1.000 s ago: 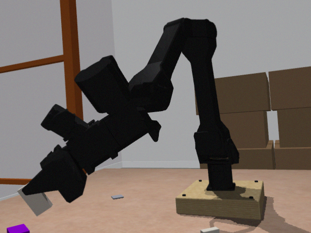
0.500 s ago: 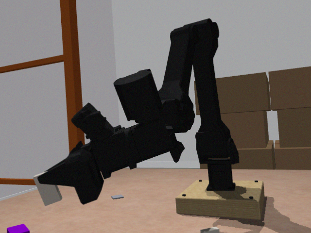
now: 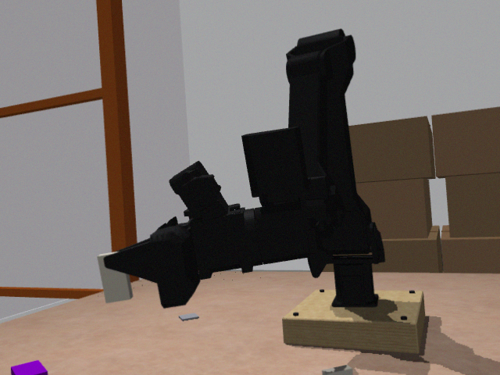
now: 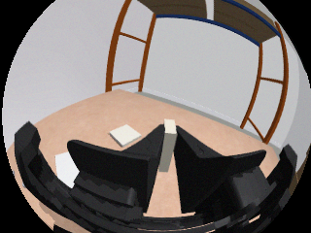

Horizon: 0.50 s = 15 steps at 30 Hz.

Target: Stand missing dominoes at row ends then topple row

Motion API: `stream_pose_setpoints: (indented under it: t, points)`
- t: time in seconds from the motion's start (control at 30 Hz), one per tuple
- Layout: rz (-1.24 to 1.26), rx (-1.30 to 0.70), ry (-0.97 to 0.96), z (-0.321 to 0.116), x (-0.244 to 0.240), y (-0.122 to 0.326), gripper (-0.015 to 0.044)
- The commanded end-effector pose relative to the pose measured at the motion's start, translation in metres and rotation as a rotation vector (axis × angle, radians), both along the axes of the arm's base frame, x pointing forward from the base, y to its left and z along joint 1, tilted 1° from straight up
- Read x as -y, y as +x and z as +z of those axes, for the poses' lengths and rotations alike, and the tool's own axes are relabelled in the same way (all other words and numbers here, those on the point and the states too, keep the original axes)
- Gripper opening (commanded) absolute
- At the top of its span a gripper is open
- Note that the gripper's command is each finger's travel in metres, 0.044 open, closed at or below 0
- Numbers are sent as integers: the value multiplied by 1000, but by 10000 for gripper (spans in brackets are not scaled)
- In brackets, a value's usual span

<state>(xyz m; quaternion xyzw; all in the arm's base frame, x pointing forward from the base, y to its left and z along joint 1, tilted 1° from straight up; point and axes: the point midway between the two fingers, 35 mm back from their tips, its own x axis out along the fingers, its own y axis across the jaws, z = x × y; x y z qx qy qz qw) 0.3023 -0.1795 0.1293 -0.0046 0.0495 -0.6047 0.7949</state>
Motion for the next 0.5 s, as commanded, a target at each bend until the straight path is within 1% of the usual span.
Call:
stream_pose_setpoints:
  t: [0.0,0.47]
  points:
    - [-36,14,-26,-2,-7,-15,27]
    - [-147,116,-63,1,-27,-65,27]
